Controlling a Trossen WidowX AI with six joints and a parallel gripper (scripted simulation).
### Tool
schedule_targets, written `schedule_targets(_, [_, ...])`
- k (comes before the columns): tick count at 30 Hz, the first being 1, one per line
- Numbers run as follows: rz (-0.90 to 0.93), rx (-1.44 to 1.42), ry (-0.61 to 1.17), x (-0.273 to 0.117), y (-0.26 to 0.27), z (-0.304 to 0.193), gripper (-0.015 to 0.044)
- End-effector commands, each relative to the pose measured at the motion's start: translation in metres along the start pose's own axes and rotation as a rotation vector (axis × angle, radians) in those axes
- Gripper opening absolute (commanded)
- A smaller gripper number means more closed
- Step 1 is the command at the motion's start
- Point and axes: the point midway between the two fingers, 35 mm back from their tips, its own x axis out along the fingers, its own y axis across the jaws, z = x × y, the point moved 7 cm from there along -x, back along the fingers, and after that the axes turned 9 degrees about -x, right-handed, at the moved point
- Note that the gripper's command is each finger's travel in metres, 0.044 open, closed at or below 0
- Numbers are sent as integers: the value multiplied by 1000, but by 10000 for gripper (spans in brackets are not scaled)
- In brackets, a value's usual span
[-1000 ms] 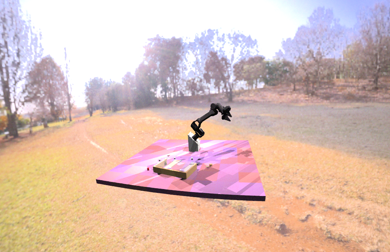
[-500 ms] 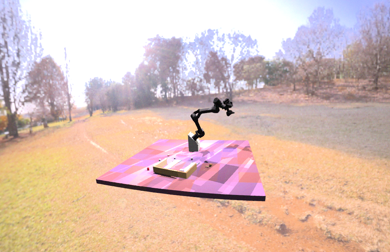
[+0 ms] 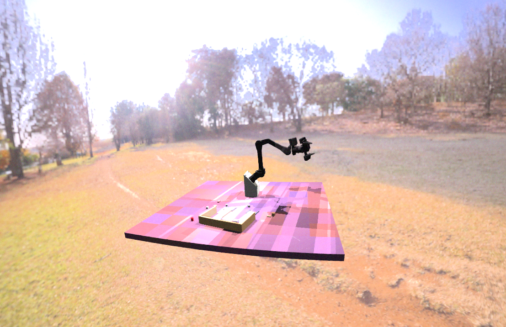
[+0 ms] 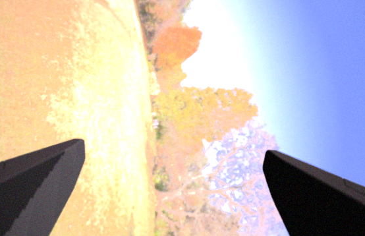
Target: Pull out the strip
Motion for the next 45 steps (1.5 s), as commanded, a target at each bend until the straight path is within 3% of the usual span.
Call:
schedule_targets(1, [27, -66, -23, 15, 46, -9, 400])
schedule_targets(10, [119, -116, 27, 48, 108, -74, 400])
schedule_targets(17, [242, -129, 192, 59, 137, -164, 400])
schedule_targets(24, [343, -17, 417, 44, 144, -263, 400])
schedule_targets(35, [346, 346, 839, -35, 121, -400, 400])
schedule_targets(45, [88, 954, 1184, -159, 87, -472, 400])
